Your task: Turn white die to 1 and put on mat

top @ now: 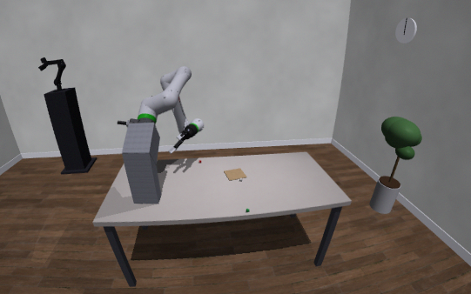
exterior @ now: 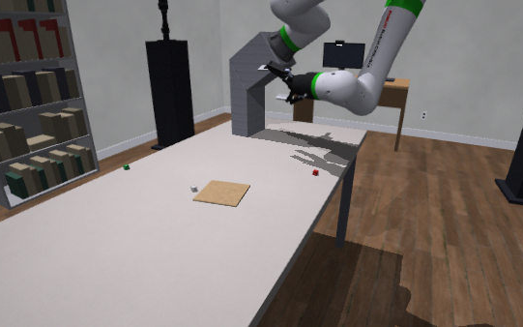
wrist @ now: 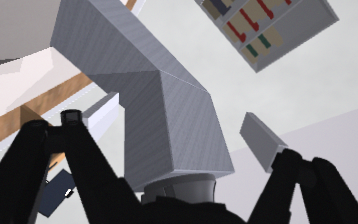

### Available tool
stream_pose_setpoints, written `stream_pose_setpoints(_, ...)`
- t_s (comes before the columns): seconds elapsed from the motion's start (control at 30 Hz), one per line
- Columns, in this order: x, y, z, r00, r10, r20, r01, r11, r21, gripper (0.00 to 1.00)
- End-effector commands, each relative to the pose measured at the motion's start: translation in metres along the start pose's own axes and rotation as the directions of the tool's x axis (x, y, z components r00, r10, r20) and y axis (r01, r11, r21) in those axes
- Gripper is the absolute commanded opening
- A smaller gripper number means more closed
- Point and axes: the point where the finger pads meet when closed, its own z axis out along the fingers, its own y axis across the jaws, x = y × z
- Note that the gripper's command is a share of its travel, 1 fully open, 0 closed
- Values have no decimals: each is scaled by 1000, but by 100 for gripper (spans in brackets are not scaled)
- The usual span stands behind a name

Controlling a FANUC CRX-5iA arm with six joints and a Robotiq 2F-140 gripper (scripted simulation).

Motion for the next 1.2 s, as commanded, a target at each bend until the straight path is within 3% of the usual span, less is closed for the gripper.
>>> stream_pose_setpoints(0.0, 0, 0, 0, 1000, 0, 0, 0, 1000, 0, 100)
stream_pose_setpoints(0.7, 4, 2, 1, 1000, 16, 9, -16, 1000, 12, 100)
stream_pose_setpoints(0.83, 21, 9, 7, 996, 76, 47, -78, 995, 58, 100)
stream_pose_setpoints(0.97, 56, 25, 19, 972, 191, 134, -210, 967, 146, 100)
stream_pose_setpoints(1.13, 68, 30, 23, 959, 229, 166, -257, 951, 173, 100)
stream_pose_setpoints(1.17, 82, 36, 28, 942, 268, 203, -308, 930, 202, 100)
